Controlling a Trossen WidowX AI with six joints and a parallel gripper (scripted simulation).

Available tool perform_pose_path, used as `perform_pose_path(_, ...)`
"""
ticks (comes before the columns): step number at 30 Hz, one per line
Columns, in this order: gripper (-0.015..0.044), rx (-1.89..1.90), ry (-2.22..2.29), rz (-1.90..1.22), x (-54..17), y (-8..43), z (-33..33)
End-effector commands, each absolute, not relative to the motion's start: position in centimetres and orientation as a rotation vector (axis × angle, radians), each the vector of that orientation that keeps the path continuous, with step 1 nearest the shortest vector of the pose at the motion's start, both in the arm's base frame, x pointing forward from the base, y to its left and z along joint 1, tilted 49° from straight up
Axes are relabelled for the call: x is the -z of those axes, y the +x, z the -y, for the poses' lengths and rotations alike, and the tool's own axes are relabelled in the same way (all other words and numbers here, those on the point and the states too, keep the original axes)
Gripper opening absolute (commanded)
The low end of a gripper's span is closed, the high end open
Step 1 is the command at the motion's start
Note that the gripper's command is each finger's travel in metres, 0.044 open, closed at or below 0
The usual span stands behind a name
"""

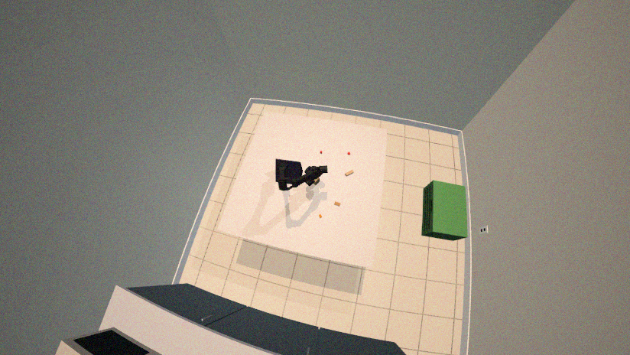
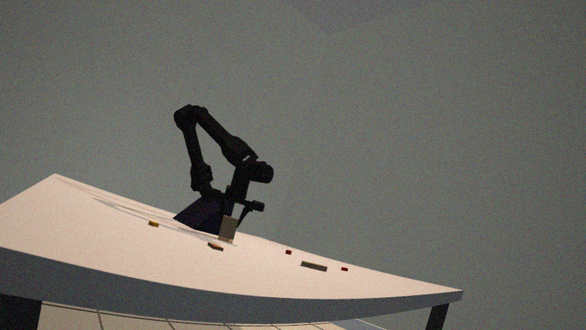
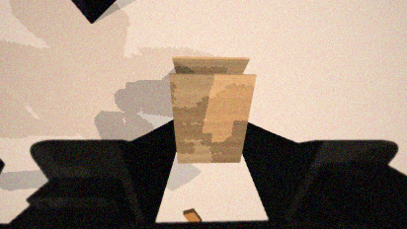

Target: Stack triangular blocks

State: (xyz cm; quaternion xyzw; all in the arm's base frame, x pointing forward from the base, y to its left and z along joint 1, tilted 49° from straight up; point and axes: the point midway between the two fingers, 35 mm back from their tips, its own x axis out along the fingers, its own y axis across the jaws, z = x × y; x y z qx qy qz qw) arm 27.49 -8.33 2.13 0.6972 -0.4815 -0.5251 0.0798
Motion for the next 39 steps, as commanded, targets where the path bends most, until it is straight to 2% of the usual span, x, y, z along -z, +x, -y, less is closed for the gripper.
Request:
perform_pose_path(1, 0.0, 1.566, 2.084, 1.433, -1.96, 27.44, 8.41)
perform_pose_path(39, 0.0, 1.565, 2.083, 1.431, -1.04, 26.97, 9.05)
